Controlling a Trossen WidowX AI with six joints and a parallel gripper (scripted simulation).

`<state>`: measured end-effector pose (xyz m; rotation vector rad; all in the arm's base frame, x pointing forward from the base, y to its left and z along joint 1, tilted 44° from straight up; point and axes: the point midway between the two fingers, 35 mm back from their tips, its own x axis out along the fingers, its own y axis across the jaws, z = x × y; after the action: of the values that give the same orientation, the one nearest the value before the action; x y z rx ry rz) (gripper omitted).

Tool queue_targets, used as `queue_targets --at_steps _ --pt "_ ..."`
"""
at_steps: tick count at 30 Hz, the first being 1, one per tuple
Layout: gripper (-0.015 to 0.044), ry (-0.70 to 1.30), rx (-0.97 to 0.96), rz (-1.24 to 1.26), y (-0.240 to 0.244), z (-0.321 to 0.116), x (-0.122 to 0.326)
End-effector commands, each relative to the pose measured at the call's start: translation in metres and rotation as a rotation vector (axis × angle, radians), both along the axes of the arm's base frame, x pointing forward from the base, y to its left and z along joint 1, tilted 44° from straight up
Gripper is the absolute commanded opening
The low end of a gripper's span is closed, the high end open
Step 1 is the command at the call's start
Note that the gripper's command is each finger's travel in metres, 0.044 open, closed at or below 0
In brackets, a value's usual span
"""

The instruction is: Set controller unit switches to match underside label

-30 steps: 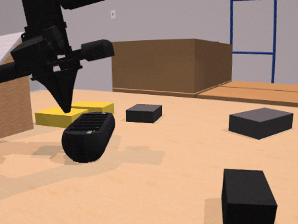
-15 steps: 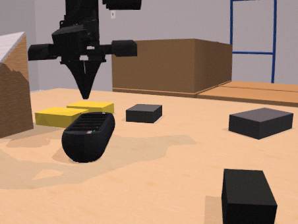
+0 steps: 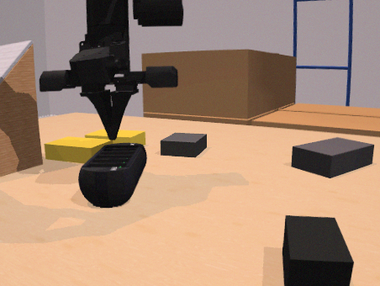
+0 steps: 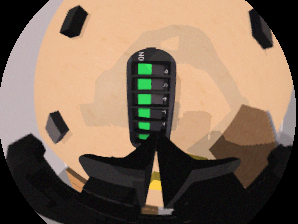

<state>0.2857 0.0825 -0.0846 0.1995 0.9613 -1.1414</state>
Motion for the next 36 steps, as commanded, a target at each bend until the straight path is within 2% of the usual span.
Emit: queue_targets --at_steps 1,25,30,36 --pt "0.0000 0.004 -0.005 0.005 -0.006 -0.006 0.000" --pt "0.0000 0.005 -0.005 0.005 -0.017 -0.017 0.001" --pt "0.0000 0.005 -0.003 0.005 0.013 0.014 -0.002" --pt "0.0000 0.005 -0.003 0.005 0.015 0.016 -0.002"
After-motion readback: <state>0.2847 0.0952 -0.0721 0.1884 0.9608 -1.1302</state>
